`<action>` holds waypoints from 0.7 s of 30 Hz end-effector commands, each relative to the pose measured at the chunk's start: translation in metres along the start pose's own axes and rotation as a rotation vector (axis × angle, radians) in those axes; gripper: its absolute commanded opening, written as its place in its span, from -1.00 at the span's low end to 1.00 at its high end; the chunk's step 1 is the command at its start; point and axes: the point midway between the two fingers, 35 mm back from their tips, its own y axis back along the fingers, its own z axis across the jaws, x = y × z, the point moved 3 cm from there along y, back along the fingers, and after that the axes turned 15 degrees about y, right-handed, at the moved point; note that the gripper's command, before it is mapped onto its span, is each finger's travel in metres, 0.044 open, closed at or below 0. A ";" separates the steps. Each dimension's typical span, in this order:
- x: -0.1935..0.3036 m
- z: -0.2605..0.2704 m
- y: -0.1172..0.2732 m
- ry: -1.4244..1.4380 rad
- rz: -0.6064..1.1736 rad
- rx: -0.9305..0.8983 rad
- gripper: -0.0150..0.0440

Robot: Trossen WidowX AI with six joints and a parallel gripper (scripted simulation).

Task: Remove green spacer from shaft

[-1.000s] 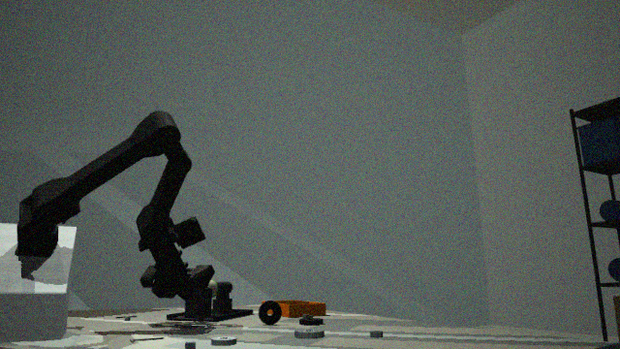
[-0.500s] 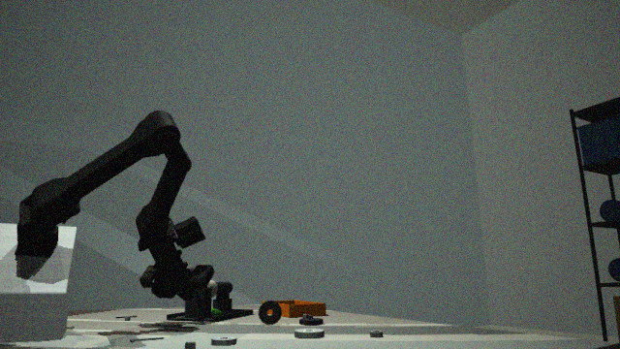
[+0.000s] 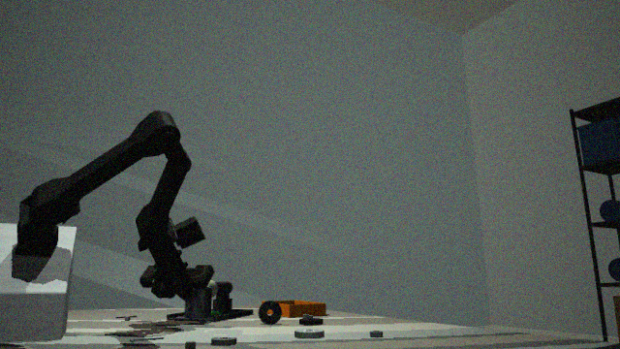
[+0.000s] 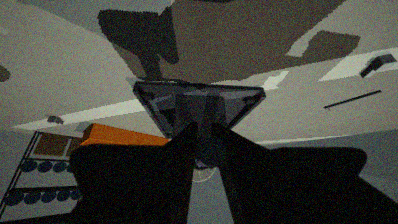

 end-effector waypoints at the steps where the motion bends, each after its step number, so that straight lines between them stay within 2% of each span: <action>1: 0.000 0.000 0.000 0.000 0.000 0.000 -0.49; 21: 0.003 0.001 -0.003 0.003 -0.003 0.000 -0.49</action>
